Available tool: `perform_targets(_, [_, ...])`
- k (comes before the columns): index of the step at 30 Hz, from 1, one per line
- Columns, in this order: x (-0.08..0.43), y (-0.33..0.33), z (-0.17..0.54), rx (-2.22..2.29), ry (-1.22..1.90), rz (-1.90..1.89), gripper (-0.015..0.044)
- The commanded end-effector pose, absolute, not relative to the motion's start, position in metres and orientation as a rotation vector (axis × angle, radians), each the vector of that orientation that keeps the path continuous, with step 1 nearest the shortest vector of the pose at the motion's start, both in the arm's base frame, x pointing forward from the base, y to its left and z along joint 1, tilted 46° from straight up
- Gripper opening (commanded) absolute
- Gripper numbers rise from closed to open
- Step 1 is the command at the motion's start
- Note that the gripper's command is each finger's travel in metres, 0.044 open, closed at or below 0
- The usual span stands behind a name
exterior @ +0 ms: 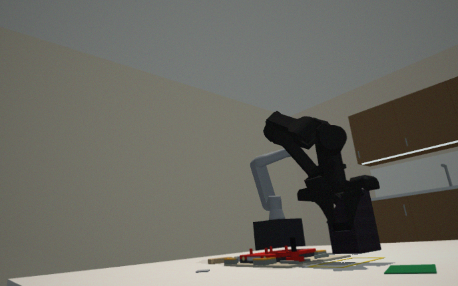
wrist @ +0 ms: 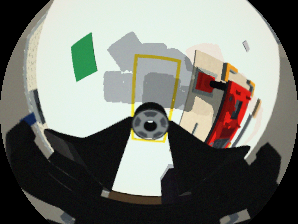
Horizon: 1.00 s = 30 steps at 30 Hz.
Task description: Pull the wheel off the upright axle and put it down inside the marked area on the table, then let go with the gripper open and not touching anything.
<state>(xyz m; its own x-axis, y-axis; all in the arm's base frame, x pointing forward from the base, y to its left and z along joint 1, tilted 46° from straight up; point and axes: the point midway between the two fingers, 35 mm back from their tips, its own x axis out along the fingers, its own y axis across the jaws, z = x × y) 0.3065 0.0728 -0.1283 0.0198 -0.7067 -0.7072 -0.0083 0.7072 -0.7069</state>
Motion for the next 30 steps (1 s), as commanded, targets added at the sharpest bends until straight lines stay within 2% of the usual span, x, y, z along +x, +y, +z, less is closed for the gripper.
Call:
perform_targets(1, [0.304, 0.051, -0.146, -0.636, 1.481, -0.611, 0.0000])
perform_targets(12, [0.301, 0.018, -0.175, -0.639, 1.480, -0.616, 0.0000])
perform_targets(23, [0.302, 0.023, -0.171, -0.633, 1.484, -0.615, 0.0289])
perform_targets(30, [0.302, 0.064, -0.133, -0.637, 1.481, -0.613, 0.0300])
